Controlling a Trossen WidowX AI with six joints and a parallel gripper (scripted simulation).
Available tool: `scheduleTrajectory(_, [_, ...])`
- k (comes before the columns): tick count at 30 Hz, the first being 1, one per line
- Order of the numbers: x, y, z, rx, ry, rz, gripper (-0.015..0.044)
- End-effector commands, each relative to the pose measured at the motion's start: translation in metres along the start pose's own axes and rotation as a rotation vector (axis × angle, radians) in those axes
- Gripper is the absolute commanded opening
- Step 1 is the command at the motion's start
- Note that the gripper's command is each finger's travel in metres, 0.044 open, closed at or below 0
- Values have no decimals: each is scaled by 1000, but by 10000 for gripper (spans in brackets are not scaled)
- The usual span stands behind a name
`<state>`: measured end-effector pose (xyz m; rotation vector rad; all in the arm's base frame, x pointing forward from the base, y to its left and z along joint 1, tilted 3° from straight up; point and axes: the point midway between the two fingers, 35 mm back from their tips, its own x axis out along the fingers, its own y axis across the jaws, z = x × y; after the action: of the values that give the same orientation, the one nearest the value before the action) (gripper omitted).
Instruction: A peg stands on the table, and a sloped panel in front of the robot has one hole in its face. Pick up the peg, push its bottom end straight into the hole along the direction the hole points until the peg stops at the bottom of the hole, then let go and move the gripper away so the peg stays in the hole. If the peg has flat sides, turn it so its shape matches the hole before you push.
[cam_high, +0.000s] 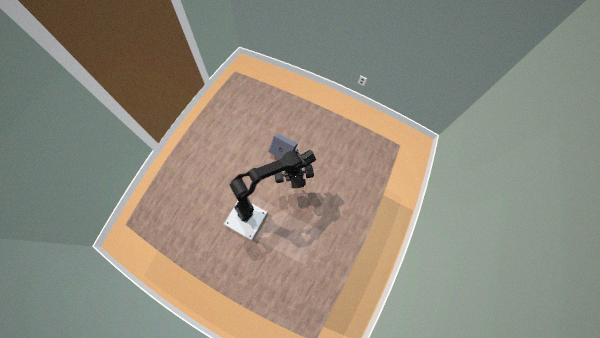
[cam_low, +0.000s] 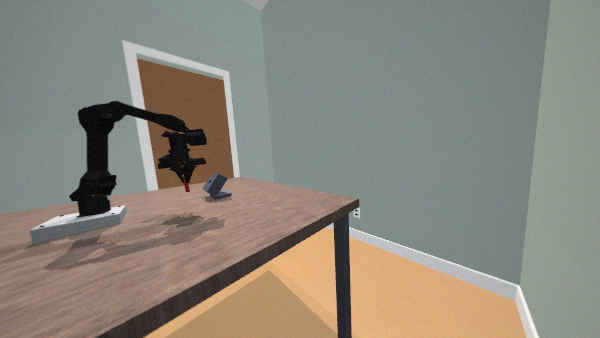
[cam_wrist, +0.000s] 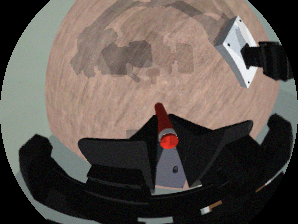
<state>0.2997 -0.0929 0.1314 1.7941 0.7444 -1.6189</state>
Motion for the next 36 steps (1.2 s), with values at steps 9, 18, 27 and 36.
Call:
scheduleTrajectory(9, [-4, -7, -10, 12, 25, 61, 0])
scheduleTrajectory(18, [-6, -13, -16, 19, 47, 101, 0])
scheduleTrajectory(27, [-9, -18, -23, 26, 71, 139, 0])
scheduleTrajectory(36, [-11, -23, -29, 34, 98, 176, 0])
